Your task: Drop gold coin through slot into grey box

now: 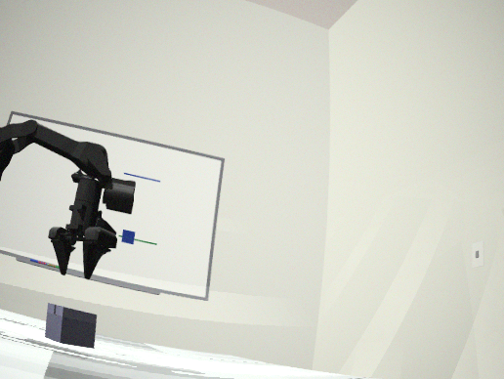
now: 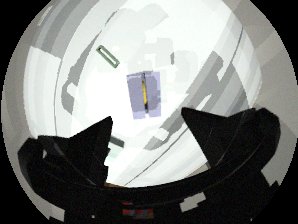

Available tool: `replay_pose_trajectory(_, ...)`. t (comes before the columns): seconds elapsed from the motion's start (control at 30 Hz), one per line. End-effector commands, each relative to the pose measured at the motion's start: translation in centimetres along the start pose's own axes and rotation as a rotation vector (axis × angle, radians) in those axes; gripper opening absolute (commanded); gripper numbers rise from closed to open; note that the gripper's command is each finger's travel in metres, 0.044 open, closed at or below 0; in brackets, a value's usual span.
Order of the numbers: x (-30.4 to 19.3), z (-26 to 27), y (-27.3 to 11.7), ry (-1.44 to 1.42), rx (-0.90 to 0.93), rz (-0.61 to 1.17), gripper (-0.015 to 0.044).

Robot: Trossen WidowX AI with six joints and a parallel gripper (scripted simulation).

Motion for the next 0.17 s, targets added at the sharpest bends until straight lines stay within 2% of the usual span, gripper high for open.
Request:
replay_pose_trajectory(0.0, -0.08, 0.15, -0.71, -0.002, 0.002, 0.0, 0.044)
replay_pose_trajectory(0.13, -0.08, 0.15, -0.71, -0.002, 0.002, 0.0, 0.044)
Point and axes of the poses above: the point midway between the two fingers, 35 mm back from their tips, its own y axis out along the fingers, its own z axis across the jaws, x = y × z, the point moved 5 cm from there along -y, back along the fingers, and after that the axes turned 14 degrees about -y, right-handed, at the moved point
